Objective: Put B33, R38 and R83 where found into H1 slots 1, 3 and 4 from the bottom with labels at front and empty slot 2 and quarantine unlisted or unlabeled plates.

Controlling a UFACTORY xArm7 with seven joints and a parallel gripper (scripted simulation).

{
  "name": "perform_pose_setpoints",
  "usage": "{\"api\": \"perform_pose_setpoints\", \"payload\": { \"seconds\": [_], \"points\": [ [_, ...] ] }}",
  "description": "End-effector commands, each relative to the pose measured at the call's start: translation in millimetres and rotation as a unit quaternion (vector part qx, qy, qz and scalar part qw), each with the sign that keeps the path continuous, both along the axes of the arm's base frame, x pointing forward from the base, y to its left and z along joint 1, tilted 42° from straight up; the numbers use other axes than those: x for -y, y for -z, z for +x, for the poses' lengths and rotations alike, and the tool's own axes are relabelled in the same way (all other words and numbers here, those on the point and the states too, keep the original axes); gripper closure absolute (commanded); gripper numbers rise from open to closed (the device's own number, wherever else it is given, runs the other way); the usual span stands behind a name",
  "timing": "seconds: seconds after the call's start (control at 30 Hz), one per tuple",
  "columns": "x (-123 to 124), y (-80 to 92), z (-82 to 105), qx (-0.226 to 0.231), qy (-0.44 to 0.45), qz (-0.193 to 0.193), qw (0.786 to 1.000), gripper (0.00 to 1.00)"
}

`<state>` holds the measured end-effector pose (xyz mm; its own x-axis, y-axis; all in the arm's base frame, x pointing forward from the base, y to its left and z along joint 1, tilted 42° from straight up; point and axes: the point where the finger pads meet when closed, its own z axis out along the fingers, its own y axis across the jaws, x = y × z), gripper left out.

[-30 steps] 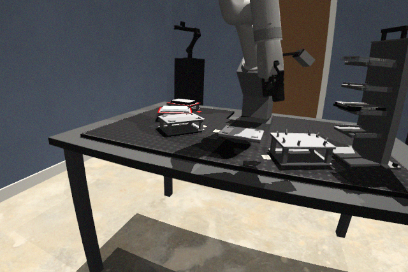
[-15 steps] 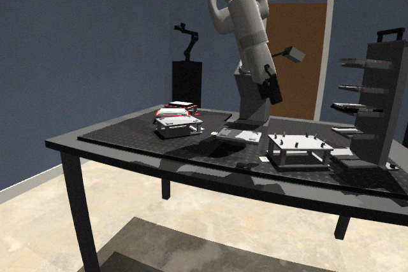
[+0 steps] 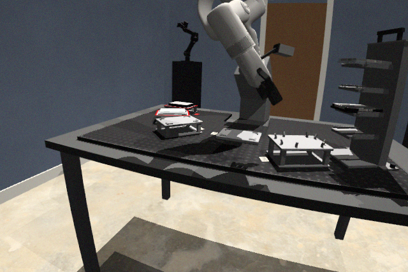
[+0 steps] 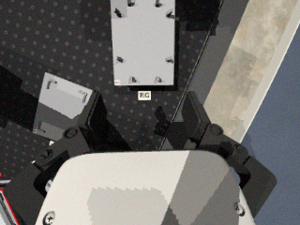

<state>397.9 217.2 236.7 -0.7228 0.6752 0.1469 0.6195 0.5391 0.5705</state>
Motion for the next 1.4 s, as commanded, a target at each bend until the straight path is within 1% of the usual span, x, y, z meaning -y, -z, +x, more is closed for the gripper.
{"api": "perform_pose_setpoints", "payload": {
  "seconds": [0.0,0.4,0.47,0.6,0.97,1.03,1.37],
  "points": [
    [0.3,-2.0,0.8,-0.022,-0.028,0.027,0.999,0.00],
    [0.3,-1.8,0.7,-0.076,-0.085,0.089,0.990,0.00],
    [0.3,-1.8,0.7,-0.076,-0.085,0.089,0.990,0.00],
    [0.3,-1.8,0.7,-0.094,-0.104,0.109,0.984,0.00],
    [0.3,-1.7,0.6,-0.142,-0.155,0.164,0.964,0.00],
    [0.3,-1.7,0.6,-0.142,-0.155,0.164,0.964,0.00],
    [0.3,-1.7,0.6,-0.185,-0.200,0.213,0.938,0.00]
  ]
}}
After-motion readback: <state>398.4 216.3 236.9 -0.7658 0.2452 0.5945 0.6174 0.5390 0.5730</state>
